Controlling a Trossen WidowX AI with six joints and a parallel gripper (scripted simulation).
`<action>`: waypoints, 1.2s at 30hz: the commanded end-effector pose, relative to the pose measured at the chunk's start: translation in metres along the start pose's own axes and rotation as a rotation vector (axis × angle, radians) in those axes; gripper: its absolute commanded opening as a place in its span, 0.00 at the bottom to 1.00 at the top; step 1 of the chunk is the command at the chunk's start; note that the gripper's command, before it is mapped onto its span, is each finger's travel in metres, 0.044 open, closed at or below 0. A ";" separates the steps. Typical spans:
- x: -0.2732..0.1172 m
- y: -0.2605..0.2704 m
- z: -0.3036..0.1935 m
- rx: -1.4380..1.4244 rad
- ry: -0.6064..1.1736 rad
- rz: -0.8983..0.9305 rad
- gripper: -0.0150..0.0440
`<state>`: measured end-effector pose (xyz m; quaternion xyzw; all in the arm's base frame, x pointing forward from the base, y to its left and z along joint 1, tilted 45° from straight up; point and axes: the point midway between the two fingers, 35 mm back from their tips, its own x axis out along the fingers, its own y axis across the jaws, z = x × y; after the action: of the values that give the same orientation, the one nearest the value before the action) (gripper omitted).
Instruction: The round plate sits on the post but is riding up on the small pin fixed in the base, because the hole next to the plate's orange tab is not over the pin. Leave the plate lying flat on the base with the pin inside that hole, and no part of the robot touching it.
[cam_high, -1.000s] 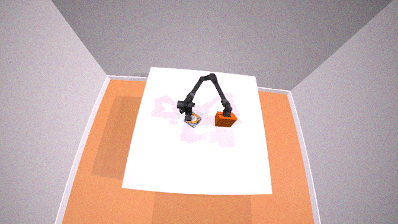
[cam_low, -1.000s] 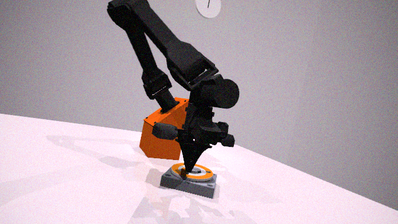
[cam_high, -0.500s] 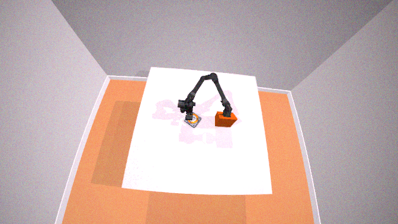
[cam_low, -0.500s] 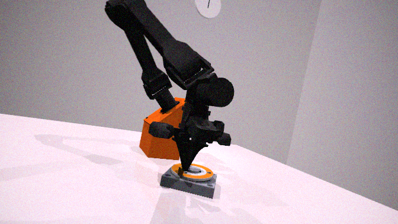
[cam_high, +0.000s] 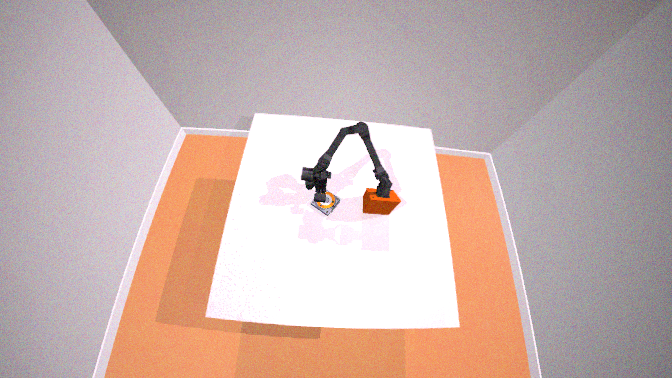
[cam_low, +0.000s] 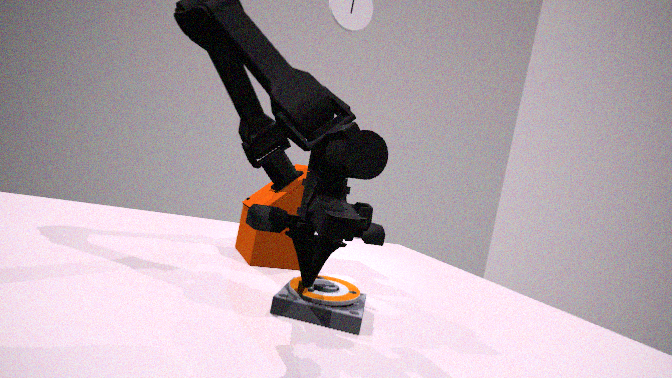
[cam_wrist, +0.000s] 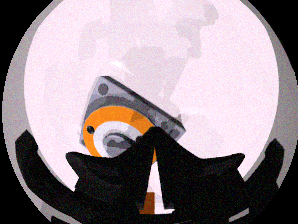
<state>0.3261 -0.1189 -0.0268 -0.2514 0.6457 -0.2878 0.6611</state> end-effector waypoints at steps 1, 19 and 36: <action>0.003 -0.001 -0.008 -0.013 0.017 -0.006 0.25; 0.003 -0.004 -0.015 -0.014 0.017 -0.007 0.25; 0.003 -0.006 -0.020 -0.014 0.018 -0.007 0.25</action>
<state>0.3133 -0.1226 -0.0235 -0.2517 0.6460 -0.2883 0.6604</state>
